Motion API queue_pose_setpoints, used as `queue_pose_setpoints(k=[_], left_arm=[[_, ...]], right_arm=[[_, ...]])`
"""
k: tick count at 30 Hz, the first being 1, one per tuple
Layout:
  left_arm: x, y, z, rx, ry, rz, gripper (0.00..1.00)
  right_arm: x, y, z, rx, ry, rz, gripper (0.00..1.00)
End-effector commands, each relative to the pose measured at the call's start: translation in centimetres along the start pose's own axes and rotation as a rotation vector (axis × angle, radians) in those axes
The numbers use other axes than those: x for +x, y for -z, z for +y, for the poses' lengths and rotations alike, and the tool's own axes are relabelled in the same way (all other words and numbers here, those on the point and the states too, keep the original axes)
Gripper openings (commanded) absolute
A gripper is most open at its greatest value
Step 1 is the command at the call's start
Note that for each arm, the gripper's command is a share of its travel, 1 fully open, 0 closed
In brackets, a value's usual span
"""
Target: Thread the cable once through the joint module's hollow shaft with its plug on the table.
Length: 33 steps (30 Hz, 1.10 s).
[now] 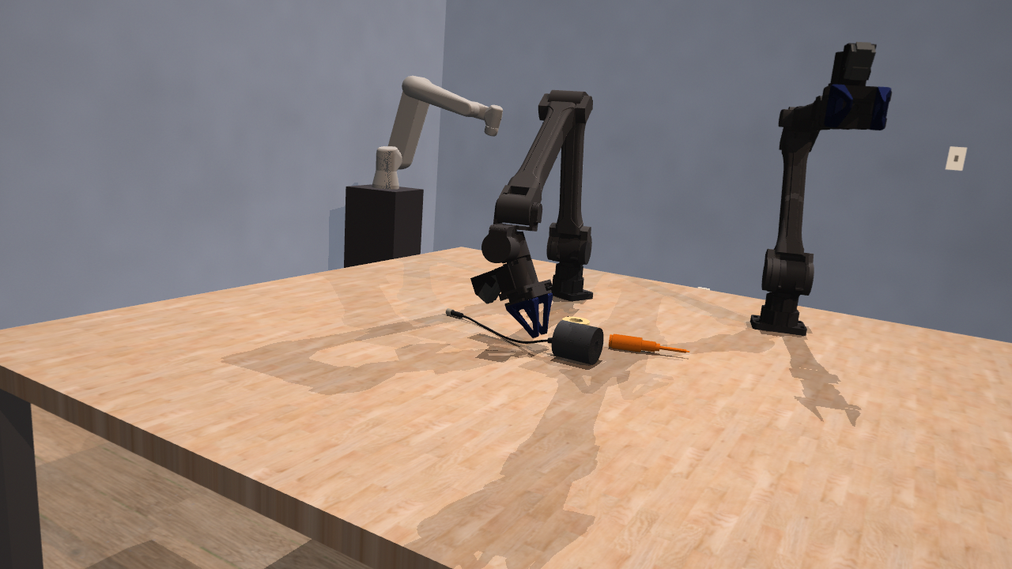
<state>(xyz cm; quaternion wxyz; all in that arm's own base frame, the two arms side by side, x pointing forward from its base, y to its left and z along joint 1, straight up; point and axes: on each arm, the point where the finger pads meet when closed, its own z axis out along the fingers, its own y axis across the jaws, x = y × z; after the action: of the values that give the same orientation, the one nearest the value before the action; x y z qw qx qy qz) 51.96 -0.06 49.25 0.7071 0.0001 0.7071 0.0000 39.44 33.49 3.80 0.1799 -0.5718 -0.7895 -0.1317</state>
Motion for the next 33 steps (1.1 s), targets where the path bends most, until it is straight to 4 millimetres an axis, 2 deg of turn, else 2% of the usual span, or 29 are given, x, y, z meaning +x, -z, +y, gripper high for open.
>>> queue_pose_setpoints(k=[1,8,9,10,17,18,33], left_arm=[[-2.1,0.2,0.0,0.0,-0.005,-0.042,0.46],[-2.1,0.2,0.0,0.0,-0.005,-0.042,0.46],[-2.1,0.2,0.0,0.0,-0.005,-0.042,0.46],[-2.1,0.2,0.0,0.0,-0.005,-0.042,0.46],[-2.1,0.2,0.0,0.0,-0.005,-0.042,0.46],[-2.1,0.2,0.0,0.0,-0.005,-0.042,0.46],[-2.1,0.2,0.0,0.0,-0.005,-0.042,0.46]], right_arm=[[-1.2,-1.3,0.2,0.009,0.0,0.001,0.32],[-1.5,-1.9,0.2,0.009,-0.001,0.0,0.32],[-0.8,-1.7,0.9,-0.004,0.004,0.005,0.32],[-1.7,-2.1,0.1,0.01,-0.001,0.001,0.32],[-1.8,-2.6,0.4,0.006,0.001,0.002,0.32],[-1.7,-2.5,0.5,0.003,0.004,0.003,0.0],[-1.7,-2.3,0.2,0.017,-0.003,-0.001,0.0]])
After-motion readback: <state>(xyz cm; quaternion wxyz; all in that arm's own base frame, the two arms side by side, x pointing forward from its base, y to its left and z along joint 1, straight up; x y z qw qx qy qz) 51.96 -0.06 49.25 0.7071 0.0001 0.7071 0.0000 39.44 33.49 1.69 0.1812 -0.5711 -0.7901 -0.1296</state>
